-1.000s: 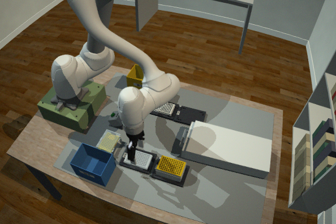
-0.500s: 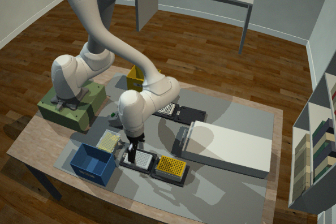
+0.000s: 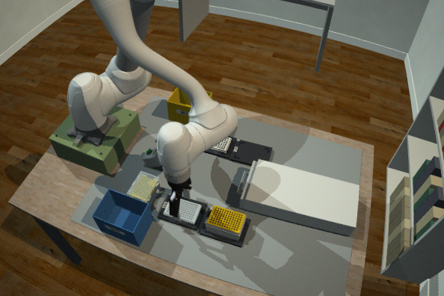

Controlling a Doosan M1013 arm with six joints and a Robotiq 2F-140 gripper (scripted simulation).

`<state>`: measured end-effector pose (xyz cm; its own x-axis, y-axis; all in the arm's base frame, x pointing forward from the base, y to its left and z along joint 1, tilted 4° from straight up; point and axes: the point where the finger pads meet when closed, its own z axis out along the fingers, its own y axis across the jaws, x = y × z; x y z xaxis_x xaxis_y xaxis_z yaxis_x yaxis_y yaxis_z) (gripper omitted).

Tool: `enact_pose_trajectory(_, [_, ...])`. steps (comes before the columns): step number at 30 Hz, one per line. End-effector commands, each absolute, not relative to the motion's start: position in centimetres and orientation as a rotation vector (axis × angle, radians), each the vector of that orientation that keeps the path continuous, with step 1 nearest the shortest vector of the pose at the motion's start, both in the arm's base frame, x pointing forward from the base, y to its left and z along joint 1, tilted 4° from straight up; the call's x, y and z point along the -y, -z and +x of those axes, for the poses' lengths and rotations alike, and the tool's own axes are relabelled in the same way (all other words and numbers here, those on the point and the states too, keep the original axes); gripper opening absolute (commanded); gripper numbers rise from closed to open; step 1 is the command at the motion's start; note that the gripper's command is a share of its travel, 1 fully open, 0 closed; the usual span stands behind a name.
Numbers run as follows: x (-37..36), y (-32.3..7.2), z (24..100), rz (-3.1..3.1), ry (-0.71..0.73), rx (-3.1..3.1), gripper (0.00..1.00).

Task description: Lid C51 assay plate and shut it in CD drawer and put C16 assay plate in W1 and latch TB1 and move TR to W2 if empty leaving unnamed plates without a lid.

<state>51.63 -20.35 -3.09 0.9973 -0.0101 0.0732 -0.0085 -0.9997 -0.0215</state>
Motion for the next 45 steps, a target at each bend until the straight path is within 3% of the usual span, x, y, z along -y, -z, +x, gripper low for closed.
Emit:
enact_pose_trajectory(1, [20.34,3.49,51.67,-3.118,0.115,-0.015,0.66])
enact_pose_trajectory(15, [20.33,4.15,51.71,-3.118,0.115,-0.015,0.66])
enact_pose_trajectory(43, [20.33,4.15,51.71,-3.118,0.115,-0.015,0.55])
enact_pose_trajectory(44, [20.33,4.15,51.71,-3.118,0.115,-0.015,0.0])
enact_pose_trajectory(45, [20.33,4.15,51.71,-3.118,0.115,-0.015,0.0])
